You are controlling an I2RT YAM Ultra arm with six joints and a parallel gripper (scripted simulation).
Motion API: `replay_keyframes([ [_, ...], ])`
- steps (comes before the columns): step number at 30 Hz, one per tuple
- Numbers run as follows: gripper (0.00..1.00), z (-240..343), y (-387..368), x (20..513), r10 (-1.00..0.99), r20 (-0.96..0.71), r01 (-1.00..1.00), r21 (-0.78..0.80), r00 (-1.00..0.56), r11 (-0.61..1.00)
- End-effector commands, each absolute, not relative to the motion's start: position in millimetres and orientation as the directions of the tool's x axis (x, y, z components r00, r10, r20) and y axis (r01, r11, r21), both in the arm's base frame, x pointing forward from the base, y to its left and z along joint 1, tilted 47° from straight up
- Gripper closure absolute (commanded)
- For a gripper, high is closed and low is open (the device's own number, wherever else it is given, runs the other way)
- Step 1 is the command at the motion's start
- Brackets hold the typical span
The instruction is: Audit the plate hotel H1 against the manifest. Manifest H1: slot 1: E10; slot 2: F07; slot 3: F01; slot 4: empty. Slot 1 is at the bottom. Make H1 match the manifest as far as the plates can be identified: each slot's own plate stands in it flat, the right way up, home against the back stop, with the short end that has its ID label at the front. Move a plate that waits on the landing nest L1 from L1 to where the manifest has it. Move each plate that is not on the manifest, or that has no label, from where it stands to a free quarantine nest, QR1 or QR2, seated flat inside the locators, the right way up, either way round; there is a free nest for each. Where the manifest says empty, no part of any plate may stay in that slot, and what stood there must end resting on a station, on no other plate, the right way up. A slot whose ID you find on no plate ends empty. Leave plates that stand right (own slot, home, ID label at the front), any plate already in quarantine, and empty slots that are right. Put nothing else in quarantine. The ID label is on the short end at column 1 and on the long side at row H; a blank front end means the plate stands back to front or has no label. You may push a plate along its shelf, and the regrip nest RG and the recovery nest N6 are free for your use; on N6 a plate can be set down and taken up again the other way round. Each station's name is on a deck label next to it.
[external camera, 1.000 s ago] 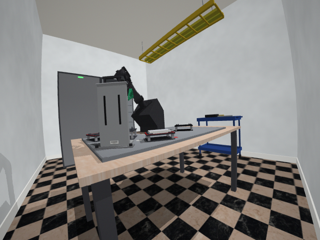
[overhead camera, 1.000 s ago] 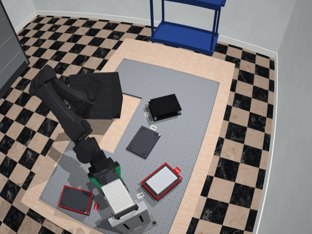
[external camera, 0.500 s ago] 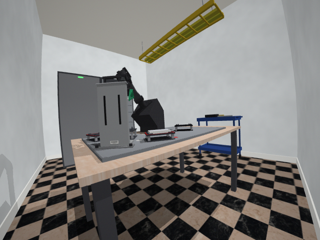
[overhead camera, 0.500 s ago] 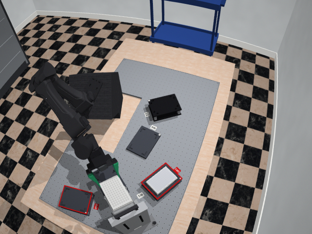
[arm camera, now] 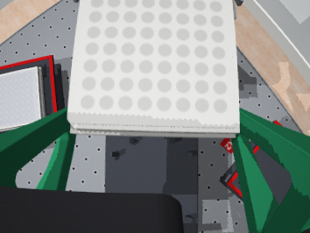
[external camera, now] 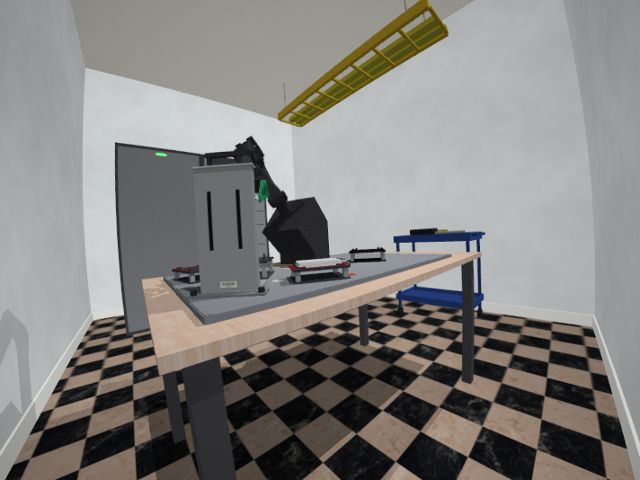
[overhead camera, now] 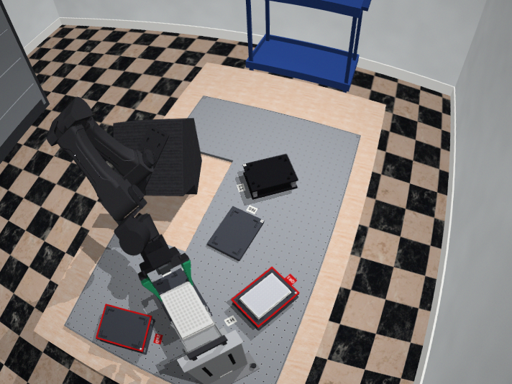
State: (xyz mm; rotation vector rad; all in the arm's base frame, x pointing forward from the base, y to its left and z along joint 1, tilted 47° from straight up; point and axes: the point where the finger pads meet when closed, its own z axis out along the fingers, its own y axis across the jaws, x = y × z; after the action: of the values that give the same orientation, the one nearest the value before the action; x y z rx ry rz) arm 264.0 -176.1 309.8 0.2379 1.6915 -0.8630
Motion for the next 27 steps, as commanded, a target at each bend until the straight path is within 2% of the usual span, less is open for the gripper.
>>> replay_keyframes([
  [1, 0.13, 309.6, -171.9, 256.3, -0.287, -0.908, 0.57, -0.415, -0.304, 0.709],
  [15, 0.13, 299.5, -167.9, 244.7, -0.288, -0.908, 0.569, -0.415, -0.304, 0.709],
  [16, 0.13, 319.5, -164.5, 243.6, -0.309, -0.913, 0.579, -0.409, -0.268, 0.706],
  [18, 0.13, 296.9, -167.0, 241.6, -0.287, -0.908, 0.57, -0.415, -0.305, 0.709],
  [27, 0.13, 289.3, -163.8, 233.1, -0.287, -0.908, 0.569, -0.415, -0.305, 0.71],
])
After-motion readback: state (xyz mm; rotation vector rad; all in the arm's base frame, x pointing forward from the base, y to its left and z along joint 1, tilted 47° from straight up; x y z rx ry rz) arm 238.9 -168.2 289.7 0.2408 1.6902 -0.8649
